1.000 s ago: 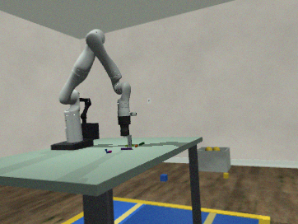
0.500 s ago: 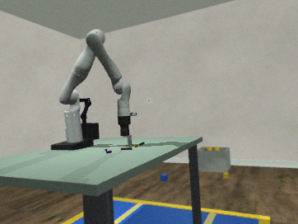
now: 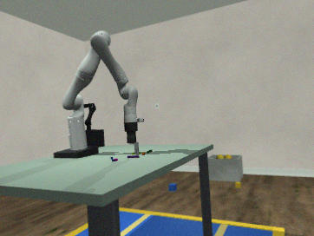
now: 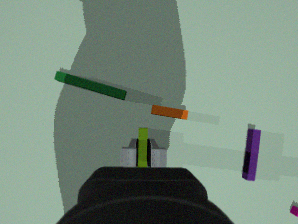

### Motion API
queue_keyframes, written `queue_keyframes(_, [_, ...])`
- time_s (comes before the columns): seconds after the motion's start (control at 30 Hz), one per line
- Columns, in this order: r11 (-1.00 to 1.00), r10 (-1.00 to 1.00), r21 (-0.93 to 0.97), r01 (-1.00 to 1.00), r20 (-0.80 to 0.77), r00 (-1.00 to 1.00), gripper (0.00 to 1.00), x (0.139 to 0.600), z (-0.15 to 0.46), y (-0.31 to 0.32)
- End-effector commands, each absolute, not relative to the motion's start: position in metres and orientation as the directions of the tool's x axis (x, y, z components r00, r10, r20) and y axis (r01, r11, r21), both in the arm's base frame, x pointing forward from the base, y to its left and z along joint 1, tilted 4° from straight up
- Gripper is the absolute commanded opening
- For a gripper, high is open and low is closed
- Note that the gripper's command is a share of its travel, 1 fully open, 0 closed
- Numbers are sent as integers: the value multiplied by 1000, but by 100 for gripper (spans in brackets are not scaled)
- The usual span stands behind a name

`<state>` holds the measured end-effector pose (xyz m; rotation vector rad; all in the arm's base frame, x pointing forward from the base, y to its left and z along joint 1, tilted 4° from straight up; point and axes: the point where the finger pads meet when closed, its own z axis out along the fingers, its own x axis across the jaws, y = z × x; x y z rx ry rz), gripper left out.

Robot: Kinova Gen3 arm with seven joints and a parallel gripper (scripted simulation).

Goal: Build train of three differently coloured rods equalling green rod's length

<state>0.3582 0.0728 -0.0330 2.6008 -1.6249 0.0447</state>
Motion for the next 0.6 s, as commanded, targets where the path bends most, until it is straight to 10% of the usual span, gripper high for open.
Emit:
queue_keyframes(0.0, [-437,-896,45,-898,64,439,24,358,-33,73])
queue_keyframes(0.57, [-436,-897,45,-899,64,438,24,360,19,77])
